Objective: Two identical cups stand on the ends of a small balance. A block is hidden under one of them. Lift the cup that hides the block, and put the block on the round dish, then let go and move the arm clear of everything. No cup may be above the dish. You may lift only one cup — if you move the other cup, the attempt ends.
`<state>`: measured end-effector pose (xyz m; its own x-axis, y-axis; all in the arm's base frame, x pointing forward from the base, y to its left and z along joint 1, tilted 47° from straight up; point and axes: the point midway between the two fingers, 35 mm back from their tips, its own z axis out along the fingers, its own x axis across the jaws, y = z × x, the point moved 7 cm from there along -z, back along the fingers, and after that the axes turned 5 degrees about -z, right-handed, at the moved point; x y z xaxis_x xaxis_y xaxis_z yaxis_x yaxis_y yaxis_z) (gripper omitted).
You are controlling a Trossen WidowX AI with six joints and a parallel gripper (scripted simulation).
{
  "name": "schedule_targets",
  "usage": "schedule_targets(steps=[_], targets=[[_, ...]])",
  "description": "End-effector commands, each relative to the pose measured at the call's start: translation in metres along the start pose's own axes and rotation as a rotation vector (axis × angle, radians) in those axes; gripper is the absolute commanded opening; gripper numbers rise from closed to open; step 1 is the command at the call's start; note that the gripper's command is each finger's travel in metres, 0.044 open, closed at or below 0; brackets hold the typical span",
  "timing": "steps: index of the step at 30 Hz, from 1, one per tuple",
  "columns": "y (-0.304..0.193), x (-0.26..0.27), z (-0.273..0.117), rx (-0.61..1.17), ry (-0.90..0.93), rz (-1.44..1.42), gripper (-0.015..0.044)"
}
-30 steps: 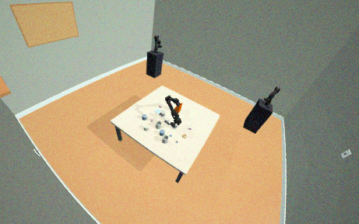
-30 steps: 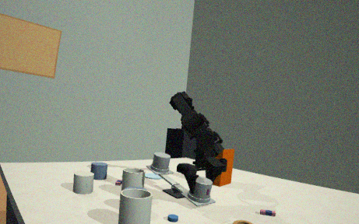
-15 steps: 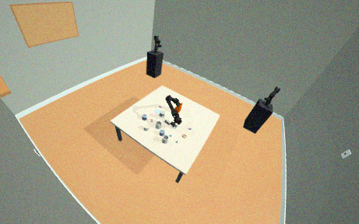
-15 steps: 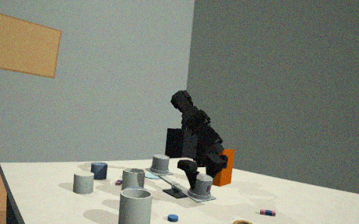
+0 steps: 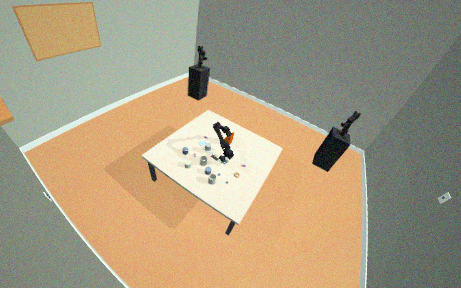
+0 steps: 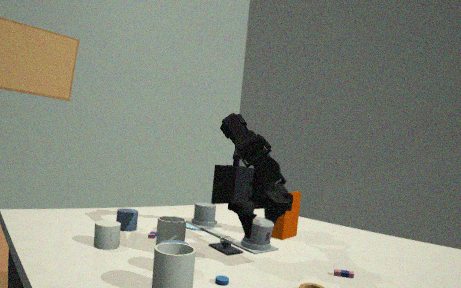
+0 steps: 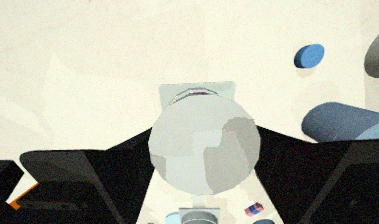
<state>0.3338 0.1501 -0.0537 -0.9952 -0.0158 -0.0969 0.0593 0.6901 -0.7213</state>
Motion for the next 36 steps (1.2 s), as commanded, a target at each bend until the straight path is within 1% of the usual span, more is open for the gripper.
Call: schedule_targets(steps=[1,36], targets=[[0.002,-0.003,-0.008,-0.014,-0.006,0.010,0.0000],[0.002,-0.003,-0.052,-0.017,-0.005,0.009,0.0000]])
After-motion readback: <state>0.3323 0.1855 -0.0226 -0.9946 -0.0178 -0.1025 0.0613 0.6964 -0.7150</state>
